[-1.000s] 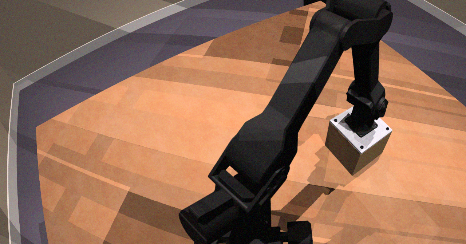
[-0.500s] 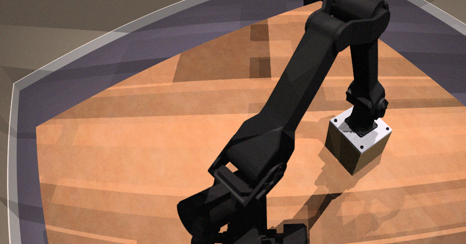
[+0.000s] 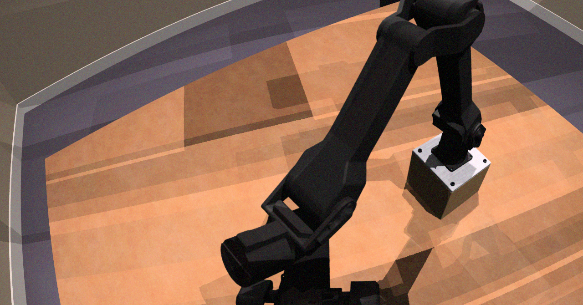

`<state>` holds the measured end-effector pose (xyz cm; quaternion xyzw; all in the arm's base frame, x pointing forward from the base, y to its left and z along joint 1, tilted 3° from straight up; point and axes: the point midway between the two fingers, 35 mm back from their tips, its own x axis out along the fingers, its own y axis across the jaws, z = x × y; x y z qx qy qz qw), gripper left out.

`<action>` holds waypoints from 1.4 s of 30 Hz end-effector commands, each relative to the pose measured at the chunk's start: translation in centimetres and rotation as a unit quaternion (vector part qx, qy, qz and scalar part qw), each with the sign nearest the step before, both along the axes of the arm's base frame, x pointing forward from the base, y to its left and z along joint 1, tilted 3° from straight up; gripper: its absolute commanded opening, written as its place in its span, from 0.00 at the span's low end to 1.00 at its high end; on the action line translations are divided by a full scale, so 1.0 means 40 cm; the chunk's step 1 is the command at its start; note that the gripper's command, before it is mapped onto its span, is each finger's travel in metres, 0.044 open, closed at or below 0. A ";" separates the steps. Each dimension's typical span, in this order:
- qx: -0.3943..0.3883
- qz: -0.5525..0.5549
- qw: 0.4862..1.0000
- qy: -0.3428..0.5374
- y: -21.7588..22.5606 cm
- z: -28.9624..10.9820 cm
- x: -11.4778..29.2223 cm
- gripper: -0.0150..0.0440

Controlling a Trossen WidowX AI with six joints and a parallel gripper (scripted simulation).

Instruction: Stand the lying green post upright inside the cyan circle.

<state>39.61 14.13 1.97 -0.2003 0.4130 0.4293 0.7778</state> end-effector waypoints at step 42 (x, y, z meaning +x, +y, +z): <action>0.143 -0.010 0.988 -0.063 -0.023 0.001 0.004 0.29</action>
